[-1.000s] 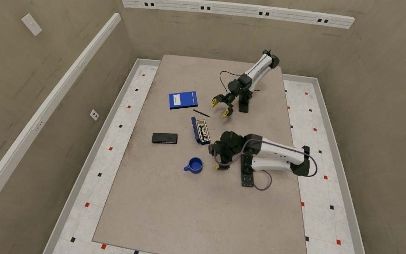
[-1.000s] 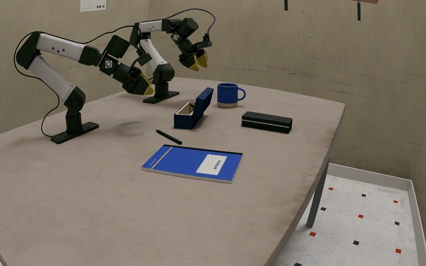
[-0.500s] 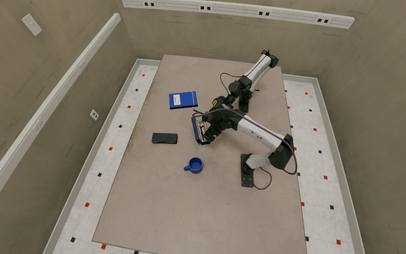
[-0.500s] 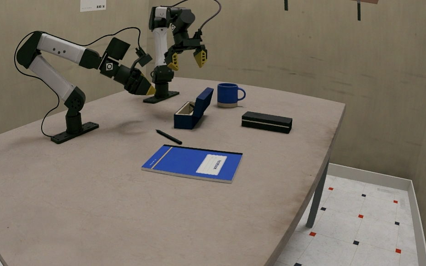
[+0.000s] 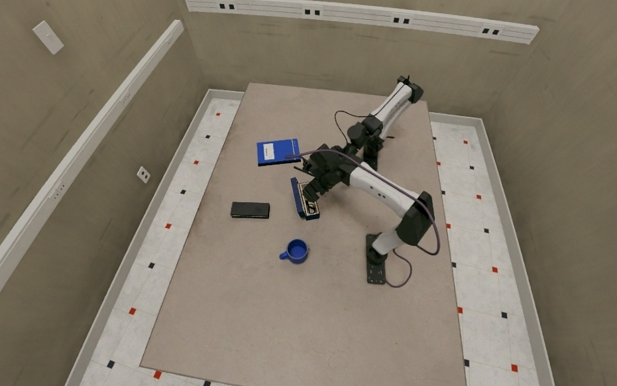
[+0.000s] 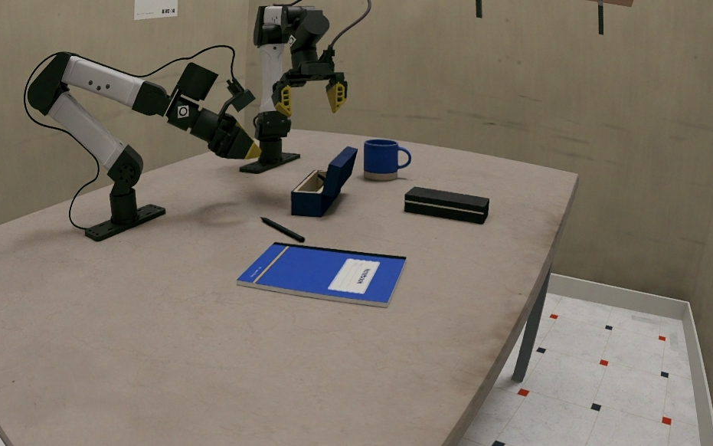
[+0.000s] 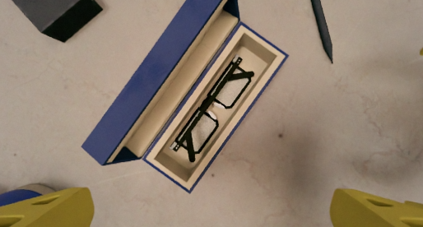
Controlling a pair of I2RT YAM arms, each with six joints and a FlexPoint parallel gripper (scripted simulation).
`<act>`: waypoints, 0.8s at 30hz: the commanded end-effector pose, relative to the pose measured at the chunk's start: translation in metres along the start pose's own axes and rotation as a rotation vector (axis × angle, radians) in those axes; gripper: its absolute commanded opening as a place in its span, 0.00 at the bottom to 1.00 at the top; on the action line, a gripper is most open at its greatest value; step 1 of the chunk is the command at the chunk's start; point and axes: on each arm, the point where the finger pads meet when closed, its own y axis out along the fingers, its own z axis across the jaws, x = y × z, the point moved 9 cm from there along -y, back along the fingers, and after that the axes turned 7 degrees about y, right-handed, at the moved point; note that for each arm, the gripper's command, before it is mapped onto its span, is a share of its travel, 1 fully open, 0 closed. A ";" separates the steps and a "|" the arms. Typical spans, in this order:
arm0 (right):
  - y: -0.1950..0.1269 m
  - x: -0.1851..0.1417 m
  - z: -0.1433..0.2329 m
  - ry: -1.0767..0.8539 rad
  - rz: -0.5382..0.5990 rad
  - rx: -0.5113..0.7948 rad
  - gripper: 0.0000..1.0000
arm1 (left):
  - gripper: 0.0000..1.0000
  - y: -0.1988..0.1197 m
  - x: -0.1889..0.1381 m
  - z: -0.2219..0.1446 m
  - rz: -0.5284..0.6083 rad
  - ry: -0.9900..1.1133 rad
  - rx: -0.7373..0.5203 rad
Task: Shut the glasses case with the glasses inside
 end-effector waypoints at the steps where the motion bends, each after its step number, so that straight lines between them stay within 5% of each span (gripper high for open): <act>1: 0.000 0.004 0.002 -0.006 -0.016 0.008 1.00 | 1.00 -0.007 0.007 0.000 -0.025 0.015 -0.008; 6: 0.000 0.004 0.002 -0.006 -0.016 0.008 1.00 | 1.00 -0.007 0.007 0.000 -0.025 0.015 -0.008; 8: 0.000 0.004 0.002 -0.006 -0.016 0.008 1.00 | 0.84 -0.001 0.008 -0.001 -0.032 0.041 -0.033; 24: 0.000 0.004 0.002 -0.006 -0.016 0.008 1.00 | 0.84 0.062 -0.017 0.081 -0.262 0.246 -0.238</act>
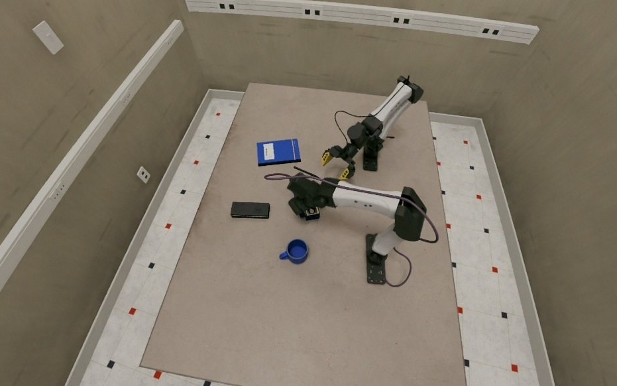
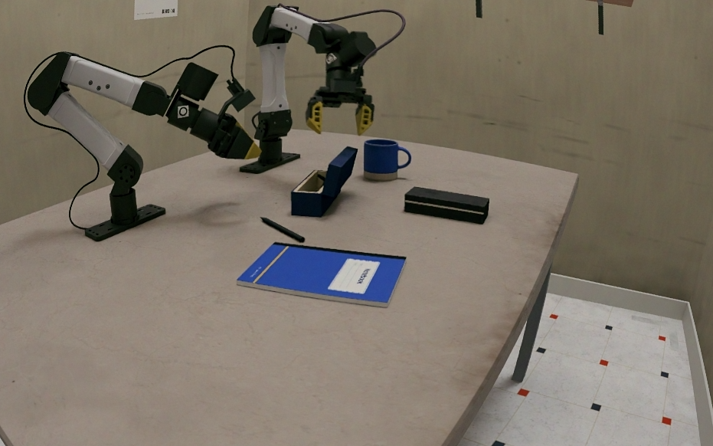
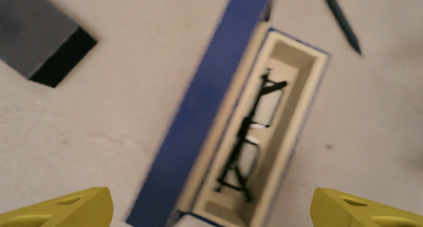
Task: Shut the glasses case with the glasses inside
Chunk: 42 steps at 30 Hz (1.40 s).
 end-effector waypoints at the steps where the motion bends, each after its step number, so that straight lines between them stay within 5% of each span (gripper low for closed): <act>1: 0.000 0.004 0.002 -0.006 -0.016 0.008 1.00 | 0.84 0.013 -0.006 0.017 -0.160 0.122 -0.084; 8: 0.000 0.004 0.002 -0.006 -0.016 0.008 1.00 | 0.84 0.042 -0.080 0.024 -0.362 0.150 -0.191; 17: 0.000 0.004 0.002 -0.006 -0.016 0.008 1.00 | 0.84 0.064 -0.136 0.012 -0.510 0.323 -0.214; 25: 0.000 0.004 0.002 -0.006 -0.016 0.008 1.00 | 0.84 0.066 -0.155 0.020 -0.679 0.379 -0.194; 42: 0.000 0.004 0.002 -0.006 -0.016 0.008 1.00 | 0.84 0.069 -0.166 0.014 -0.676 0.339 -0.194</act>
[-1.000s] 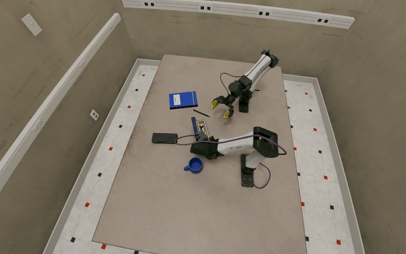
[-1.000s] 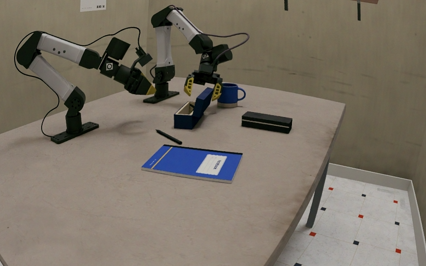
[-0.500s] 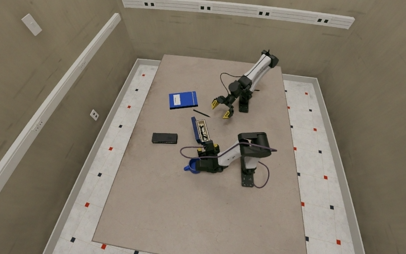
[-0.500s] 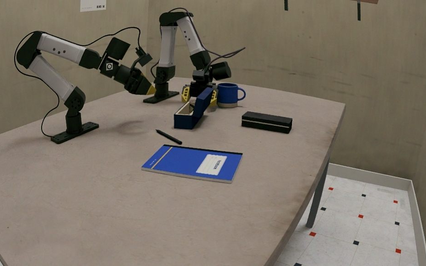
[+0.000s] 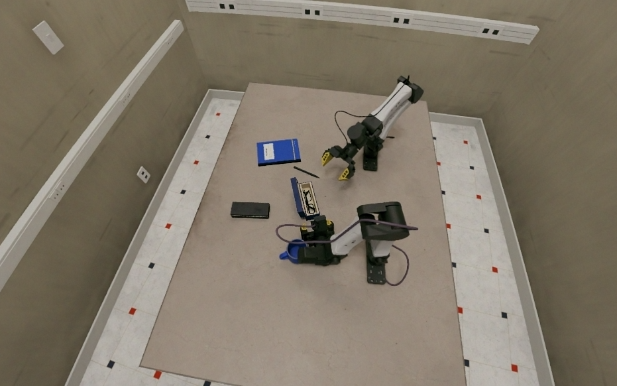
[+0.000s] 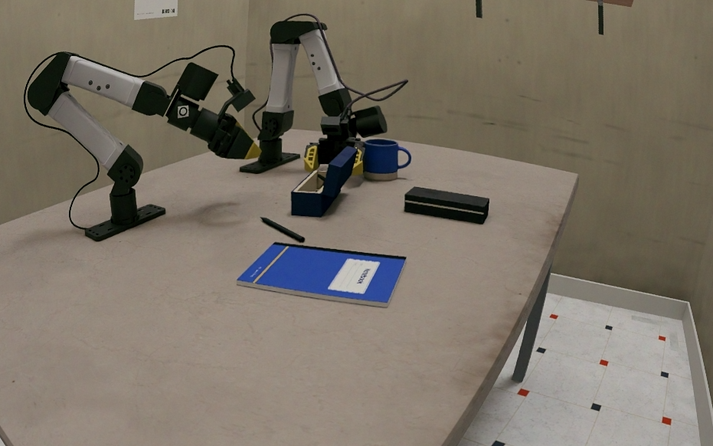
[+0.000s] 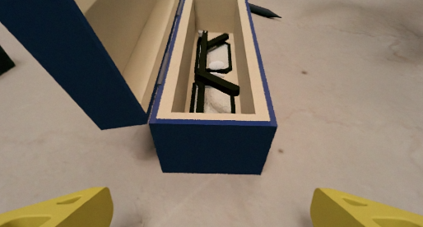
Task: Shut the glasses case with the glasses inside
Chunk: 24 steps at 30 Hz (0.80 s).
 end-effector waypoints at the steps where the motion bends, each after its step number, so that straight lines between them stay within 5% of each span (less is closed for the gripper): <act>1: 0.000 0.004 0.002 -0.006 -0.016 0.008 1.00 | 0.84 0.003 0.000 -0.001 -0.021 0.020 -0.003; 24: 0.000 0.004 0.002 -0.006 -0.016 0.008 1.00 | 0.84 0.033 0.002 -0.001 -0.016 0.020 0.000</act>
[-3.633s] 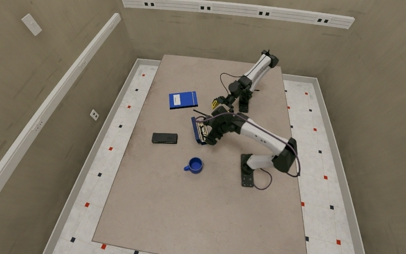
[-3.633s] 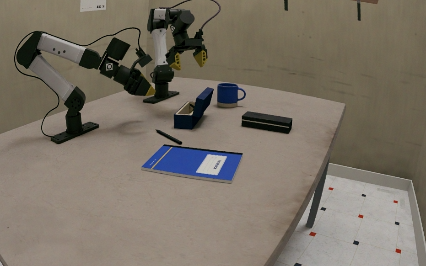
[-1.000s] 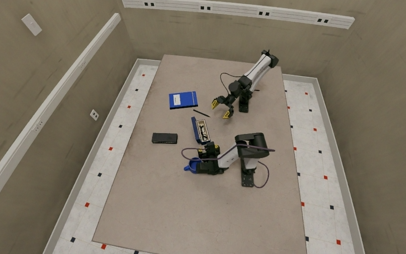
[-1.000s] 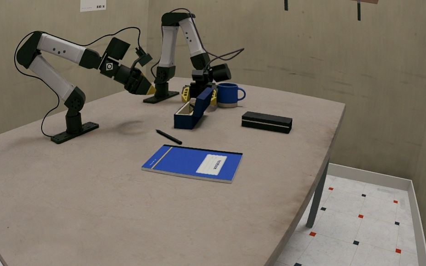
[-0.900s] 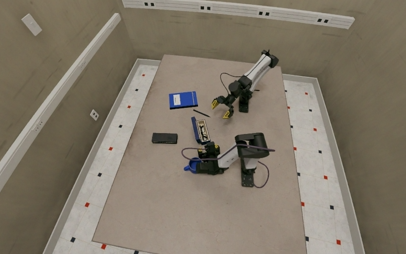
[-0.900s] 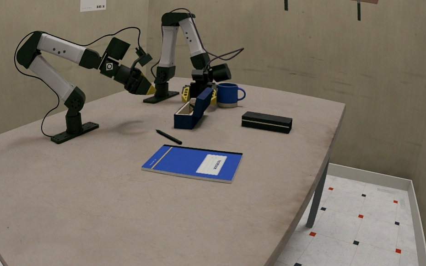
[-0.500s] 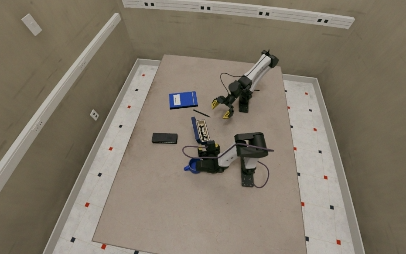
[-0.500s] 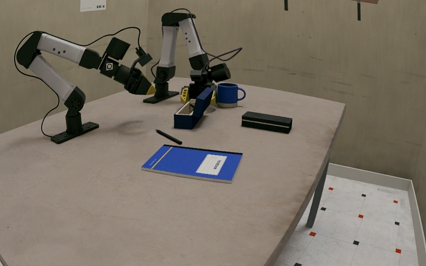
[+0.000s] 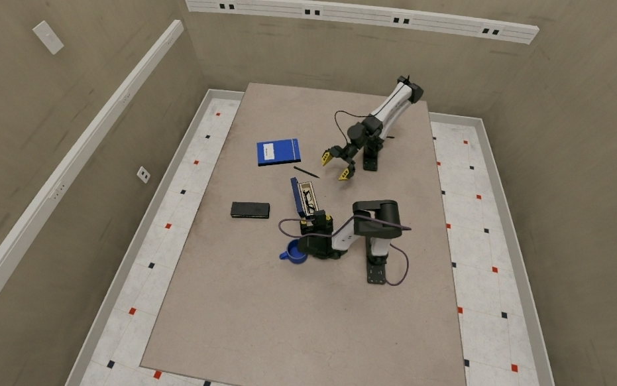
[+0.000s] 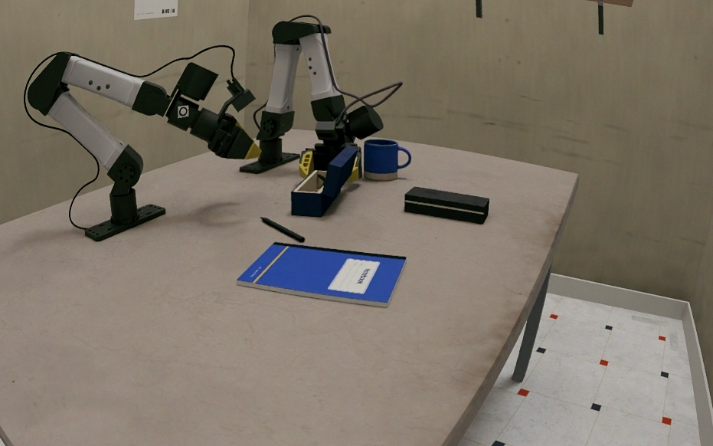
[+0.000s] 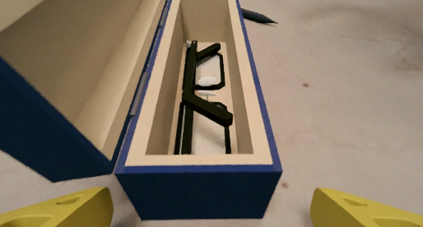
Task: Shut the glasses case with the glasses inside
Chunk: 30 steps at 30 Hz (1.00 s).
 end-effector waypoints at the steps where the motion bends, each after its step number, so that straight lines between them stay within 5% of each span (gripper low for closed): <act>1: 0.000 0.004 0.002 -0.006 -0.016 0.008 1.00 | 0.84 0.006 0.000 0.001 0.000 0.000 0.023; 16: 0.000 0.004 0.002 -0.006 -0.016 0.008 1.00 | 0.84 0.026 0.000 0.002 -0.001 0.001 0.024; 18: 0.000 0.004 0.002 -0.006 -0.016 0.008 1.00 | 0.70 0.026 -0.002 0.000 0.005 -0.007 0.019; 30: 0.000 0.004 0.002 -0.006 -0.016 0.008 1.00 | 0.56 0.023 0.001 0.000 -0.007 0.004 0.021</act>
